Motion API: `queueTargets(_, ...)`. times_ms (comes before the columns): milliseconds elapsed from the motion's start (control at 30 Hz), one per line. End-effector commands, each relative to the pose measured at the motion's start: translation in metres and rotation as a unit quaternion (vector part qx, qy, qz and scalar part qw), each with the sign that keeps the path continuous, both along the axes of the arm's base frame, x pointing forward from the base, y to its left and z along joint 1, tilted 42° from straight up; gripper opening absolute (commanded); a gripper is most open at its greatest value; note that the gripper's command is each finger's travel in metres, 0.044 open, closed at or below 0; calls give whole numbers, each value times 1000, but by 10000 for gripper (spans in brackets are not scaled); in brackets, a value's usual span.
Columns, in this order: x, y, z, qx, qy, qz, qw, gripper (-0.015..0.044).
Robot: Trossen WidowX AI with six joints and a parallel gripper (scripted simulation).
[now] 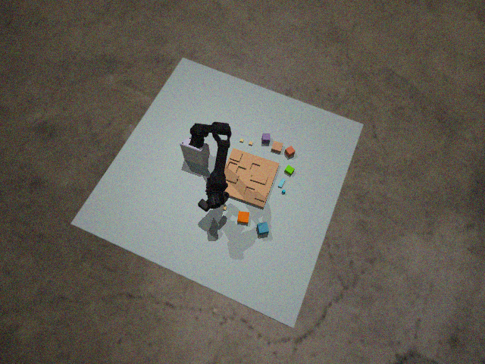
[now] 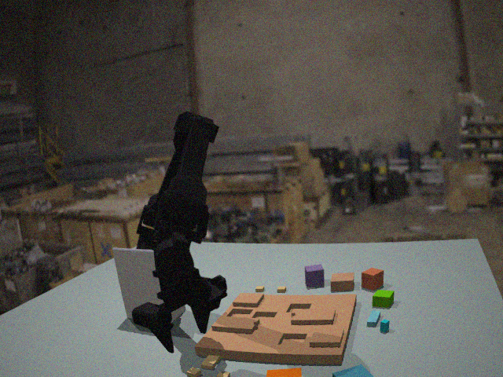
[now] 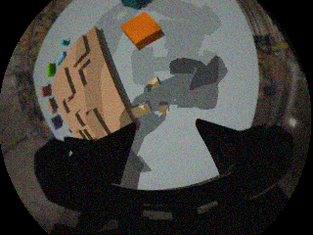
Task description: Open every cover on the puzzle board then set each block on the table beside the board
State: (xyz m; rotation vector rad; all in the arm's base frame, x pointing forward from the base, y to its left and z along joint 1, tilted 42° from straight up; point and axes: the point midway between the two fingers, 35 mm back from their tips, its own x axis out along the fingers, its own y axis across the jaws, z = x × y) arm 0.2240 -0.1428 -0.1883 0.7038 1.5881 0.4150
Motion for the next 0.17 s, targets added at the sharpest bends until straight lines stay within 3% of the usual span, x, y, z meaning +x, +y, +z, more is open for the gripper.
queueTargets(0,2,-4,6,-4,-2,4,1000,440)
queueTargets(133,37,1,26,-52,-31,25,998,440)
